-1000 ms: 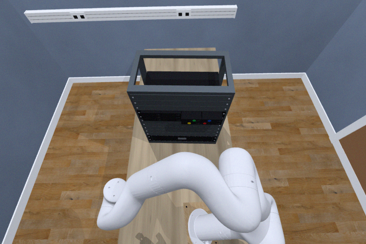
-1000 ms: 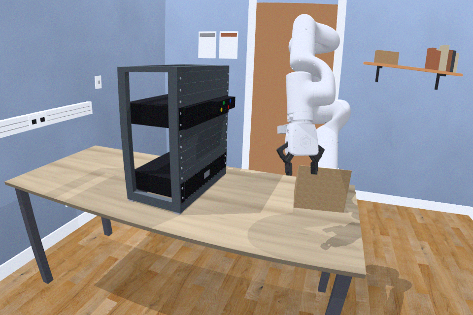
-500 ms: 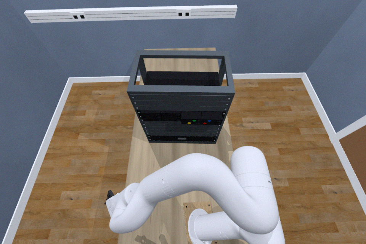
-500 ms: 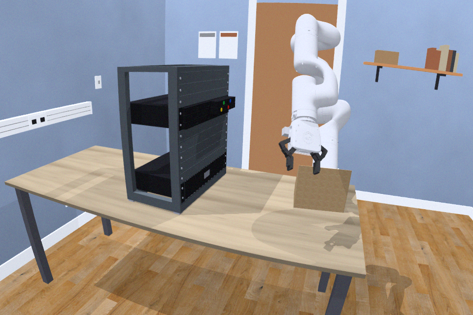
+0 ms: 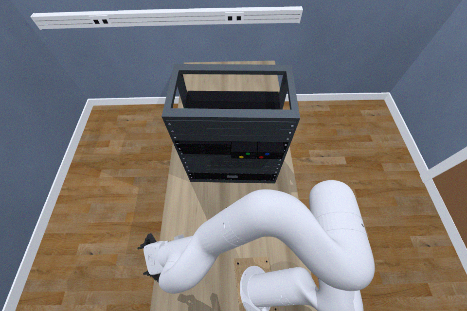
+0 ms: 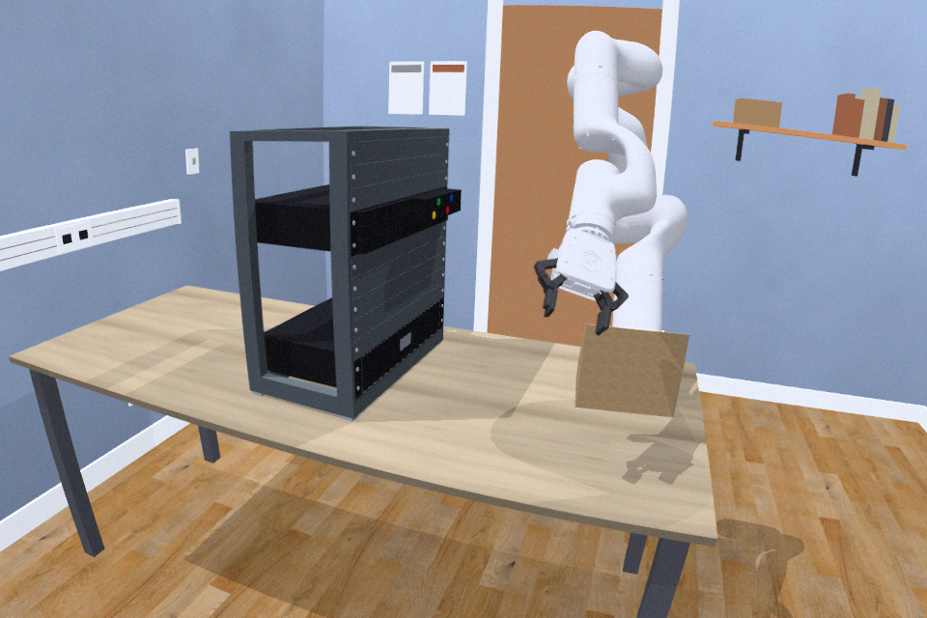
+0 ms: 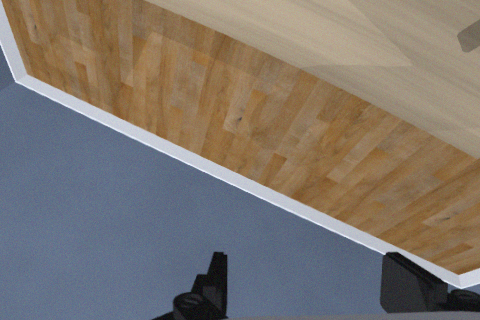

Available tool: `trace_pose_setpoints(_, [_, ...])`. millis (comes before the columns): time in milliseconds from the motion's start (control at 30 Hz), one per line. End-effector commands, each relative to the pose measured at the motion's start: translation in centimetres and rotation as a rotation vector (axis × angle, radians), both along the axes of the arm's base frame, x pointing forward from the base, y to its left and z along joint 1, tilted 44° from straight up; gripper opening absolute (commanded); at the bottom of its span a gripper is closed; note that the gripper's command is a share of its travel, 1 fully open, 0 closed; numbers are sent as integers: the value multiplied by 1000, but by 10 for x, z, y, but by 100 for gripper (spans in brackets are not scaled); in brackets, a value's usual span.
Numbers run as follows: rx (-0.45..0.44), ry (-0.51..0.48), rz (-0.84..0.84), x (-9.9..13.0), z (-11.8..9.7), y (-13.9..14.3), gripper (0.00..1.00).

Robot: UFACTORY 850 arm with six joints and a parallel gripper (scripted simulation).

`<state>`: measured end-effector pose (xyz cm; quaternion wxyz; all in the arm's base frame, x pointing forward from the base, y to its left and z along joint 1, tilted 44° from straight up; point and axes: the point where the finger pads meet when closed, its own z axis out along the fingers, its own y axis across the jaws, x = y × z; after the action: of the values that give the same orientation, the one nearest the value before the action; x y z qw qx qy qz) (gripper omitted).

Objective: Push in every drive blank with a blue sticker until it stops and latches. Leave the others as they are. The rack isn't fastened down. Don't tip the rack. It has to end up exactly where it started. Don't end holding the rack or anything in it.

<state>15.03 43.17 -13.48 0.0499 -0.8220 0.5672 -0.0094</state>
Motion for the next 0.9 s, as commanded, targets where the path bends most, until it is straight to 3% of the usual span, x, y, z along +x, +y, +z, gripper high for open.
trace_pose_setpoints(0, [15,-126,-8,10,8,-1,100])
trace_pose_setpoints(100, [38,-187,-14,21,17,-6,100])
trace_pose_setpoints(200, [38,-187,-14,21,17,-6,100])
trace_pose_setpoints(300, [63,-285,-21,38,32,-16,100])
trace_pose_setpoints(867, [68,-609,-24,91,93,-64,100])
